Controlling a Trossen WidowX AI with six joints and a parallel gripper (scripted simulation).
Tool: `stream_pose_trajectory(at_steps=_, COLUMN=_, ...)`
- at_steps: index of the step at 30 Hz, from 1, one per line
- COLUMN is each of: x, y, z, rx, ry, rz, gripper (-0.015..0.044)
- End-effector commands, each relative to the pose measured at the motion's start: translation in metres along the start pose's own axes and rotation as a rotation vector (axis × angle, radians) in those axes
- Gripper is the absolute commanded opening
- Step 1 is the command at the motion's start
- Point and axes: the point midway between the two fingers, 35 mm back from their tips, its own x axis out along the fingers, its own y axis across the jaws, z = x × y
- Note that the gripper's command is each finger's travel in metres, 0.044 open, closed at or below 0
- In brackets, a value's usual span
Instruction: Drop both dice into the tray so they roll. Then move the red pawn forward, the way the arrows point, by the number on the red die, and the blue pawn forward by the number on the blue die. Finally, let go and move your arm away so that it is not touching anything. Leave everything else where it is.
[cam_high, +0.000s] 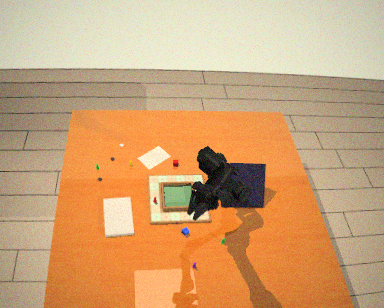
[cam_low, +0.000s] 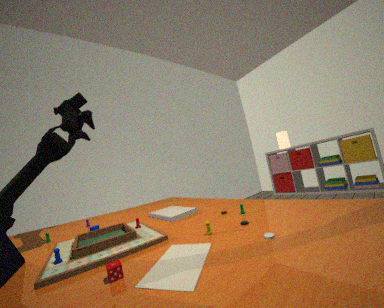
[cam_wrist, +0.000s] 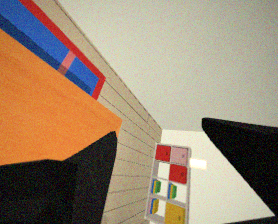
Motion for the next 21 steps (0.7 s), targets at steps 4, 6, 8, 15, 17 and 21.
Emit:
stream_pose_trajectory(at_steps=4, x=-0.010, y=-0.004, z=0.017, rx=0.016, ry=0.008, rz=-0.049, gripper=0.0295)
stream_pose_trajectory(at_steps=6, x=-0.018, y=-0.008, z=0.039, rx=-0.028, ry=0.025, rz=-0.094, gripper=0.0275)
stream_pose_trajectory(at_steps=8, x=-0.025, y=-0.009, z=0.062, rx=-0.082, ry=0.043, rz=-0.134, gripper=0.0275)
stream_pose_trajectory(at_steps=15, x=-0.025, y=0.005, z=0.138, rx=-0.267, ry=0.098, rz=-0.226, gripper=0.0275)
stream_pose_trajectory(at_steps=17, x=-0.018, y=0.013, z=0.157, rx=-0.319, ry=0.114, rz=-0.238, gripper=0.0275)
stream_pose_trajectory(at_steps=21, x=0.002, y=0.037, z=0.187, rx=-0.444, ry=0.139, rz=-0.237, gripper=0.0275)
